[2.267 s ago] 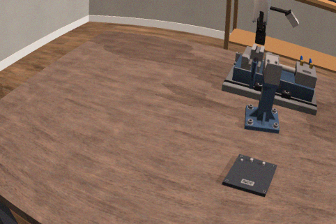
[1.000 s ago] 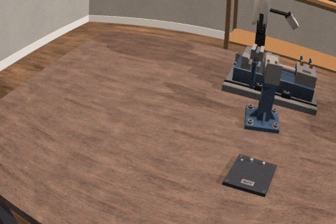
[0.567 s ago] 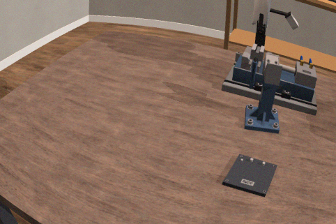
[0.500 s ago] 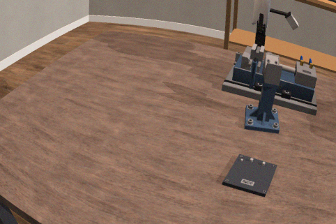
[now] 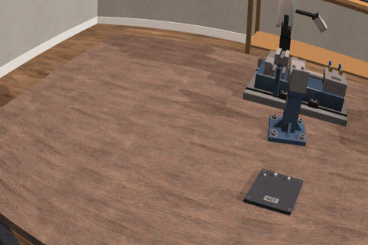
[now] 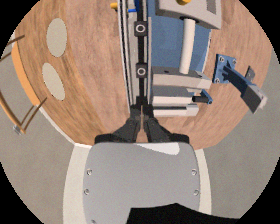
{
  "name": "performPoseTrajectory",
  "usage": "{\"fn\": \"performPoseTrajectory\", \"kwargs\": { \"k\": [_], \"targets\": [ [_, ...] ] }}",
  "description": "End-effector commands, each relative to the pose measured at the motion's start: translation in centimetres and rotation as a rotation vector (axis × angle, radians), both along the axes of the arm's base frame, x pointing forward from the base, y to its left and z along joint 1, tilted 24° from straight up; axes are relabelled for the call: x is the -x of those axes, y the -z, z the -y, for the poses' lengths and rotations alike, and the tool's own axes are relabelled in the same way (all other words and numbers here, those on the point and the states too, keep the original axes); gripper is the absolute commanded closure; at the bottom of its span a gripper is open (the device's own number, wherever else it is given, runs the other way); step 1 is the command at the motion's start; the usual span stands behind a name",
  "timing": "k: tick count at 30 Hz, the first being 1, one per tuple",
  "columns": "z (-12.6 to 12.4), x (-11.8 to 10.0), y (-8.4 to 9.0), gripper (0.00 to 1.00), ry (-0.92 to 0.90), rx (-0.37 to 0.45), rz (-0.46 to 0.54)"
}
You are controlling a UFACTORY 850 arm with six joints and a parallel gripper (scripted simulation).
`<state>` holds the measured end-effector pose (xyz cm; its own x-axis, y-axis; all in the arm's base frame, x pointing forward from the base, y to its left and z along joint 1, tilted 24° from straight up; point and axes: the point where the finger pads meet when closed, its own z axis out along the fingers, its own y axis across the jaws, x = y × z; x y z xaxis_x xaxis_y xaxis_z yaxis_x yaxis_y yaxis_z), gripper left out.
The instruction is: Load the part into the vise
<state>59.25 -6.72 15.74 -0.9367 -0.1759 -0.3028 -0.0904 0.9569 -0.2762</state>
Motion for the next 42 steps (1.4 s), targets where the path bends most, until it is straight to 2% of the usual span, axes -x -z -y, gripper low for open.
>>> {"fn": "performPoseTrajectory", "kwargs": {
  "k": [1, 42],
  "targets": [
    [-0.02, -0.06, -0.08, 1.0, 0.0, 0.0, 0.002],
    [-0.4, -0.02, 0.03, 1.0, 0.0, 0.0, 0.002]
  ]
}}
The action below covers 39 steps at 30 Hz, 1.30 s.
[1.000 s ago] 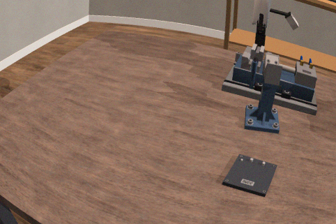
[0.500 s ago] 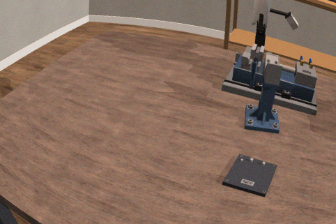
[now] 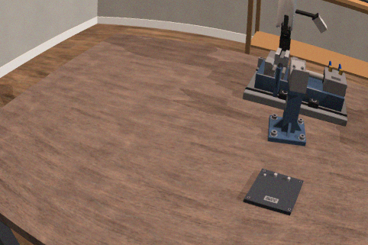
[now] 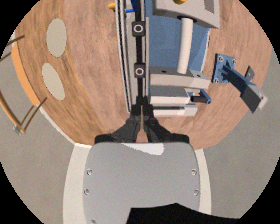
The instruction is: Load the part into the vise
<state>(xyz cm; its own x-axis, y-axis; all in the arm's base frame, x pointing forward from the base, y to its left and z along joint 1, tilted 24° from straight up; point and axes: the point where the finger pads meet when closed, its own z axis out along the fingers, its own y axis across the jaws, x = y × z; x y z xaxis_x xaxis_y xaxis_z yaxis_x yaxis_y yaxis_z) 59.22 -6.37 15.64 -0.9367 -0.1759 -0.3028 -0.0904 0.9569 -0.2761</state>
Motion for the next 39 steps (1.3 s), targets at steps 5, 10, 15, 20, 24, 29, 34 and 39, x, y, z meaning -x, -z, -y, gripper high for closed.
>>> {"fn": "performPoseTrajectory", "kwargs": {
  "k": [5, 10, 15, 20, 24, 29, 34, 39],
  "targets": [
    [-0.1, -0.05, -0.05, 1.0, 0.0, 0.0, 0.002],
    [-0.21, -0.04, -0.02, 1.0, 0.0, 0.0, 0.002],
    [-0.32, -0.03, 0.01, 1.0, 0.0, 0.0, 0.002],
    [-0.39, -0.02, 0.03, 1.0, 0.0, 0.0, 0.002],
    [-0.49, -0.01, 0.06, 1.0, 0.0, 0.0, 0.002],
    [-0.63, 0.0, 0.1, 1.0, 0.0, 0.0, 0.002],
    [-0.77, 0.02, 0.14, 1.0, 0.0, 0.0, 0.002],
    [-0.86, 0.02, 0.17, 1.0, 0.0, 0.0, 0.002]
  ]
}}
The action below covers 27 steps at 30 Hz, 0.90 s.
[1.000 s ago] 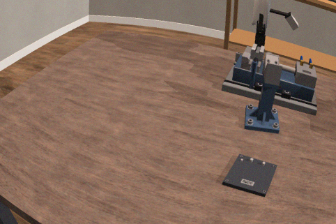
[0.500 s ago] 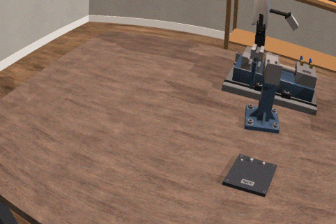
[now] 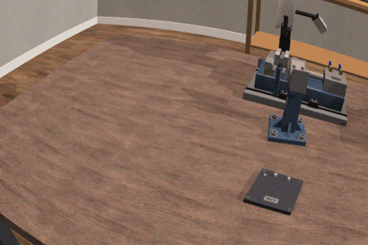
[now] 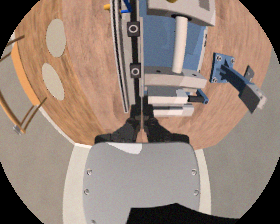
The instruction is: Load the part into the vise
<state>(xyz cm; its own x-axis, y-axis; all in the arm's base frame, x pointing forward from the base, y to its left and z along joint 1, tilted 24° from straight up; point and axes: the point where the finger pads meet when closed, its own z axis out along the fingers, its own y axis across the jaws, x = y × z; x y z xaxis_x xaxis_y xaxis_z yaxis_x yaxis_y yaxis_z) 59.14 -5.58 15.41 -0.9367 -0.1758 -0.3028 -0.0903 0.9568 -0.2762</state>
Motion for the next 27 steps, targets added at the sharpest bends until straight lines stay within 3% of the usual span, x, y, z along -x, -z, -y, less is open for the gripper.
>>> {"fn": "performPoseTrajectory", "kwargs": {
  "k": [1, 27],
  "targets": [
    [-0.09, -0.05, -0.05, 1.0, 0.0, 0.0, 0.002],
    [-0.8, 0.02, 0.15, 1.0, 0.0, 0.0, 0.002]
  ]
}}
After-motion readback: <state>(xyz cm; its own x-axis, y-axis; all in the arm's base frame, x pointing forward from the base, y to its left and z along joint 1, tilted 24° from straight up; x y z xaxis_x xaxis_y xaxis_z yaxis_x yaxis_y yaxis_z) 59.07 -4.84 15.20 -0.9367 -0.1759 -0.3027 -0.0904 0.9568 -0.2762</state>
